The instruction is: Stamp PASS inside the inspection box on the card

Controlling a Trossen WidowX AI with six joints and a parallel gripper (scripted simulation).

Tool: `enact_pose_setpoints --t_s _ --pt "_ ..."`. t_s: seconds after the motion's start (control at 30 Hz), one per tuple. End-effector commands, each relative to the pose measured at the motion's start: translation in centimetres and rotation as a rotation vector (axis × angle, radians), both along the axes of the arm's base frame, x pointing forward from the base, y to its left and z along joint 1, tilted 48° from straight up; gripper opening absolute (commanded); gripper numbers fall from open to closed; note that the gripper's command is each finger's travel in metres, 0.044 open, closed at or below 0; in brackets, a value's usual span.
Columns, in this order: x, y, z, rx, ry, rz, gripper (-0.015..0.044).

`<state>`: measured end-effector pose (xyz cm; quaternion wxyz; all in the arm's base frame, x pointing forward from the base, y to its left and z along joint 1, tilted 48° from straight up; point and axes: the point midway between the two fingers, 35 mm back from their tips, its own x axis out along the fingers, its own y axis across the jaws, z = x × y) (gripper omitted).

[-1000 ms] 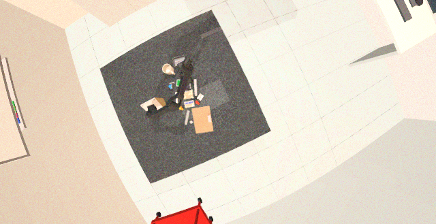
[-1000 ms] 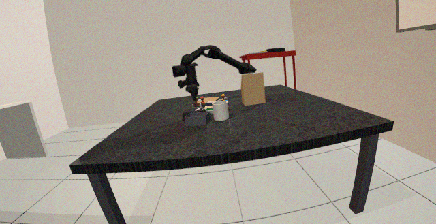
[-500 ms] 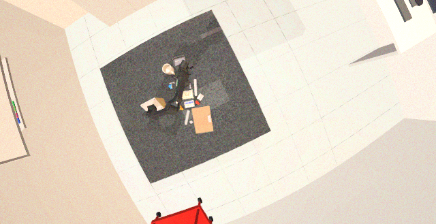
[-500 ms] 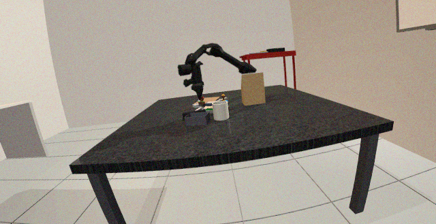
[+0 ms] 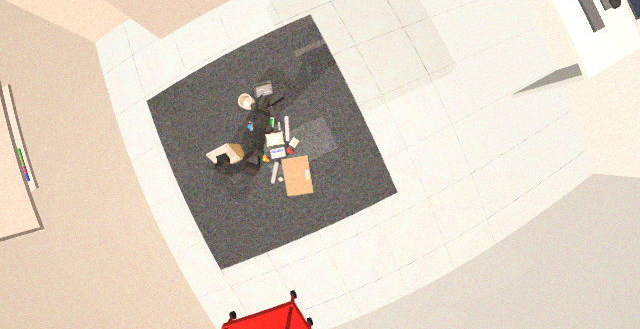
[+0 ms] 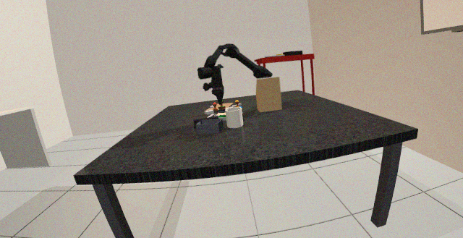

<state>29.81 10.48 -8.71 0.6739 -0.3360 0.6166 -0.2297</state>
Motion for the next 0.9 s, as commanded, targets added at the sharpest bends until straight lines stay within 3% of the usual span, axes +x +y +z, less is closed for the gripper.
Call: enact_pose_setpoints --t_s 0.0,0.87 --pt "-0.9 -0.3 0.4 0.009 -0.009 -0.003 0.0000" --pt "-0.6 -1.3 -0.8 -0.028 -0.021 0.010 0.0000"
